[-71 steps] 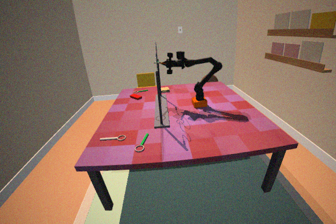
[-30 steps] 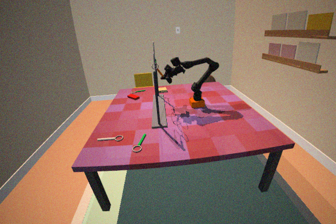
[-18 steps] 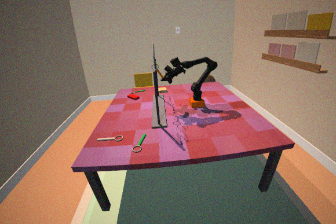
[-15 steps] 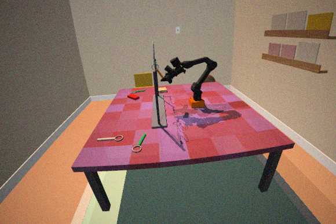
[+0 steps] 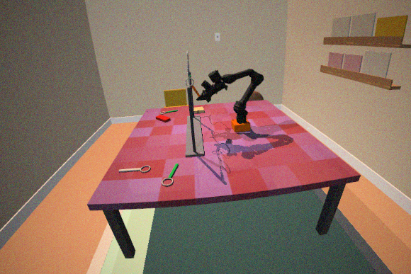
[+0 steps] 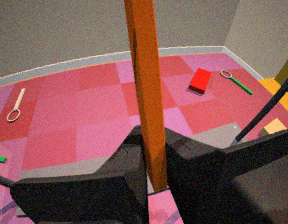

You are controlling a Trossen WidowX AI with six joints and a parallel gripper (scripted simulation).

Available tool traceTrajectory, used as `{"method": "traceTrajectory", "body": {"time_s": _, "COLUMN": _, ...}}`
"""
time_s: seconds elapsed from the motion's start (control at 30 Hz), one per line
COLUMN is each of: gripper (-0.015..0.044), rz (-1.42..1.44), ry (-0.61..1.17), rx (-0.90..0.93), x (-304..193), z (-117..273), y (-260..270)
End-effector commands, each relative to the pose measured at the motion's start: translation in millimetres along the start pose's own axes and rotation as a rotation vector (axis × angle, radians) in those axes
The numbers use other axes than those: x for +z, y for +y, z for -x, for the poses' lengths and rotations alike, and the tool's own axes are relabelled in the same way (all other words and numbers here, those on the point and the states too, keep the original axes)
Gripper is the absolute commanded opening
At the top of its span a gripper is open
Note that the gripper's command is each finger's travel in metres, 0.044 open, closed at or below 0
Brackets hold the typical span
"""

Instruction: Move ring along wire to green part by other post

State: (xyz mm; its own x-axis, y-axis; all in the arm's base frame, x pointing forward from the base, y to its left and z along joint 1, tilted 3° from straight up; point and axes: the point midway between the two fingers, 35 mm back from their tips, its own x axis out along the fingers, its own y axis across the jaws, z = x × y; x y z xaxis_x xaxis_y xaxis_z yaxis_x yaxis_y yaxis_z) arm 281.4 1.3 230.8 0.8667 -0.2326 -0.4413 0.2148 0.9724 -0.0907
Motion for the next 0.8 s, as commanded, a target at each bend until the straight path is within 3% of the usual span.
{"method": "traceTrajectory", "body": {"time_s": 0.0, "gripper": -0.015, "rz": -0.012, "ry": 0.005, "rx": 0.002, "x": 0, "z": 0, "y": 5}}
{"method": "traceTrajectory", "body": {"time_s": 0.77, "gripper": -0.015, "rz": -0.184, "ry": 0.025, "rx": 0.101, "x": 2, "z": 7, "y": 48}}
